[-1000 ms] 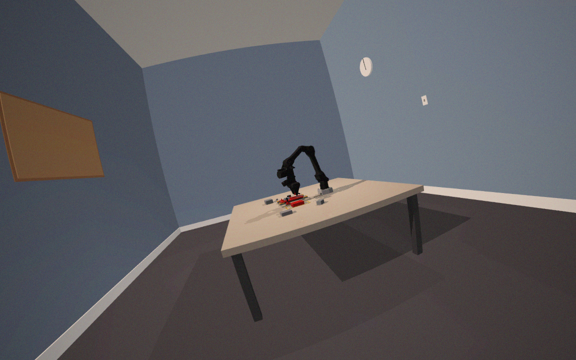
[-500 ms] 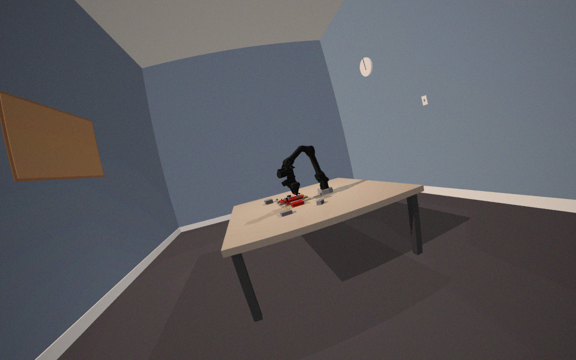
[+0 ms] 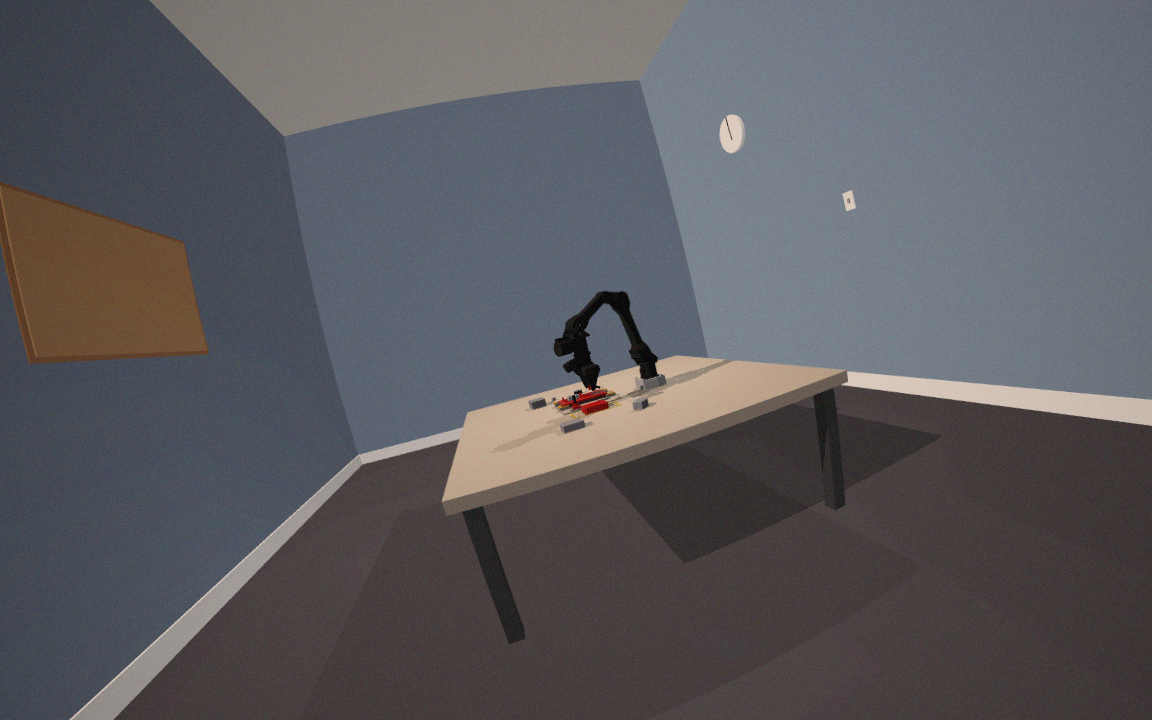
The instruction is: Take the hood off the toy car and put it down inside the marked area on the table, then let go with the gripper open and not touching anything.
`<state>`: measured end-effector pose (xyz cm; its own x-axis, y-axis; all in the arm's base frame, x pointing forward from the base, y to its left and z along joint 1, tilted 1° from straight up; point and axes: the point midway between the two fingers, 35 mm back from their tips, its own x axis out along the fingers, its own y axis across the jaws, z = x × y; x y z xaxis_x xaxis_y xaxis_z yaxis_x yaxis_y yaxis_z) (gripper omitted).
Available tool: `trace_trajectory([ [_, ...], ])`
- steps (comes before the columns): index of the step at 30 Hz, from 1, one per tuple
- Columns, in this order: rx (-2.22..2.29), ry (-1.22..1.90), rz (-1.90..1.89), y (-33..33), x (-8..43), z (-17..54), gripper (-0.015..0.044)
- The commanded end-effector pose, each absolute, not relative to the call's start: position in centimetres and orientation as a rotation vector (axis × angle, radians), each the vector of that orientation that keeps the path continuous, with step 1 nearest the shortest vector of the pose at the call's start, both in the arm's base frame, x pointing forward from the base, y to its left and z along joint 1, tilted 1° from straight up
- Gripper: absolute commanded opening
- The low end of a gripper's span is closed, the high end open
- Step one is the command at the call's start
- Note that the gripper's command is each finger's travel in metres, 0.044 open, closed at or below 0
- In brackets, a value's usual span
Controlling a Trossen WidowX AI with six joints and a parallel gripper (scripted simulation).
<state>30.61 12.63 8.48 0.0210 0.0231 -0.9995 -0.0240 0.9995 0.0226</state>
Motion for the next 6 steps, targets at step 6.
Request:
trace_trajectory([
  [6, -0.001, 1.55, 0.041, 12.67, 30.6, 8.55, 0.044],
])
